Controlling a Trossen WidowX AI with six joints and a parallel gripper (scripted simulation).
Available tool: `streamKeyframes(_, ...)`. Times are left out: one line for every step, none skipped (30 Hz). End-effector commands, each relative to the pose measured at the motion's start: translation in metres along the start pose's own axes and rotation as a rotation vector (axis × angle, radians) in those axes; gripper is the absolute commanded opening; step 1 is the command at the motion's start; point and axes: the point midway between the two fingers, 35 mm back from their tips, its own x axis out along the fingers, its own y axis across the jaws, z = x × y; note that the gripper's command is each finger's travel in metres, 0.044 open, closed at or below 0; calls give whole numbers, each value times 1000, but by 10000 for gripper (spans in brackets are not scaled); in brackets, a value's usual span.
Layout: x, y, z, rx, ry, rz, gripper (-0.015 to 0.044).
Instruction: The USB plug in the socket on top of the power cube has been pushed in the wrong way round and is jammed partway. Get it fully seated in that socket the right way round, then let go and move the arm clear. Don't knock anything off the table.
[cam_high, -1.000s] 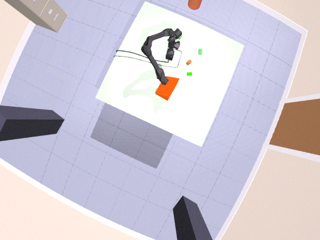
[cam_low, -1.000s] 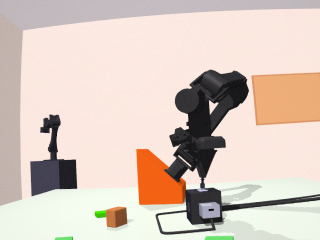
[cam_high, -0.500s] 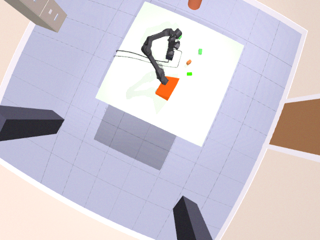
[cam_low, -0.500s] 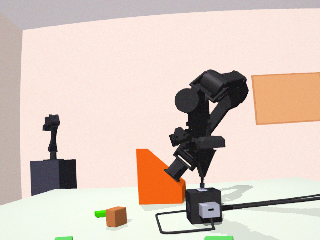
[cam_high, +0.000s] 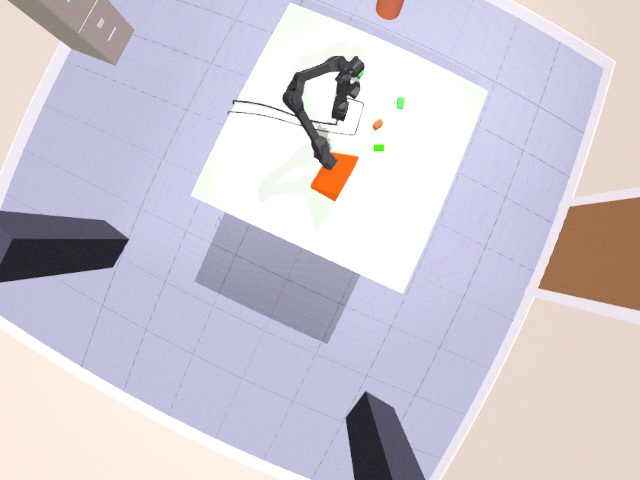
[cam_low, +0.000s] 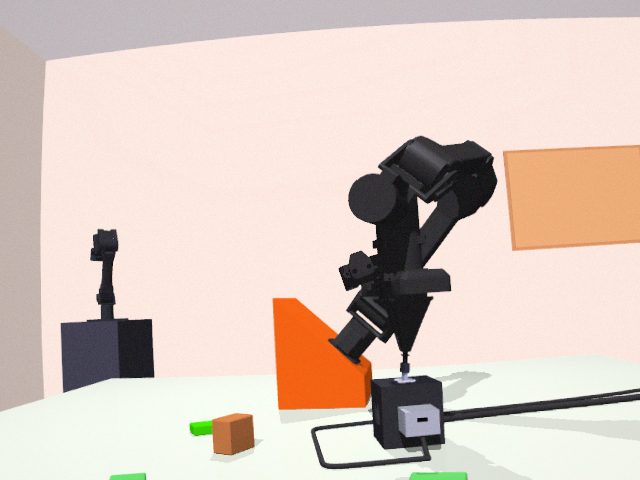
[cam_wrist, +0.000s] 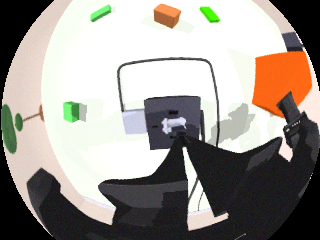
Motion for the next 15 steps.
streamKeyframes(-4, 1, 1, -2, -3, 2, 0)
streamKeyframes(-5, 1, 1, -2, -3, 2, 0)
streamKeyframes(-5, 1, 1, -2, -3, 2, 0)
streamKeyframes(-6, 1, 1, -2, -3, 2, 0)
streamKeyframes(-7, 1, 1, -2, -3, 2, 0)
streamKeyframes(-7, 1, 1, -2, -3, 1, 0)
streamKeyframes(-8, 1, 1, -2, -3, 1, 0)
streamKeyframes(-9, 1, 1, -2, -3, 1, 0)
streamKeyframes(-9, 1, 1, -2, -4, 1, 0)
streamKeyframes(-10, 1, 1, -2, -4, 1, 0)
streamKeyframes(-11, 0, 1, -2, -4, 1, 0)
streamKeyframes(-11, 0, 1, -2, -4, 1, 0)
streamKeyframes(-12, 0, 1, -2, -4, 1, 0)
streamKeyframes(-13, 0, 1, -2, -4, 1, 0)
streamKeyframes(-13, 0, 1, -2, -4, 1, 0)
